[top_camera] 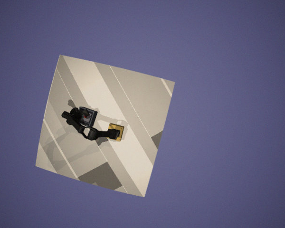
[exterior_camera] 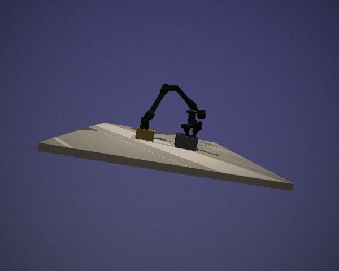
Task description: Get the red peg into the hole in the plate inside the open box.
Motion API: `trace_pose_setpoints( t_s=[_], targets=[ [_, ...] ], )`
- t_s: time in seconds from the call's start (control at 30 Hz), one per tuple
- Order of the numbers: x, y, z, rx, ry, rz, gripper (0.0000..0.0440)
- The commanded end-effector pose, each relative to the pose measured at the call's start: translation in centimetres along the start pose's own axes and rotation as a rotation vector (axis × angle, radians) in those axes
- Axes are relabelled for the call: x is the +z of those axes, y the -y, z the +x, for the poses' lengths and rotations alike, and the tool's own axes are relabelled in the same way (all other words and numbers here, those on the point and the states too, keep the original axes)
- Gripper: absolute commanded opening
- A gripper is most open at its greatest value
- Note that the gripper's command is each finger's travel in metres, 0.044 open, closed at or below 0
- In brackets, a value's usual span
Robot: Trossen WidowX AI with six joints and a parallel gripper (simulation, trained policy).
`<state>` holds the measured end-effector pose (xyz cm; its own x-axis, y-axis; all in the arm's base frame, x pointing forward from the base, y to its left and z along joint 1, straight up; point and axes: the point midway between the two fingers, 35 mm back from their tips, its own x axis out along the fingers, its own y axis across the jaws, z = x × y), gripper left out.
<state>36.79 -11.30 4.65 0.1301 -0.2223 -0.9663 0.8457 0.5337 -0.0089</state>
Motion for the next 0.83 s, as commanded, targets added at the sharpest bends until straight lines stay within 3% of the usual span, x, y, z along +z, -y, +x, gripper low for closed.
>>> trace_pose_setpoints(
  t_s=[0.0, 0.07, 0.47, 0.8],
  targets=[
    [1.3, -0.5, 0.0, 0.012, 0.032, -0.002, 0.0418],
    [2.1, -0.7, -0.1, 0.018, 0.049, 0.000, 0.0440],
    [6.8, -0.9, -1.0, 0.051, 0.169, 0.039, 0.0440],
    [6.9, -0.9, -1.0, 0.052, 0.170, 0.040, 0.0440]
  ],
)
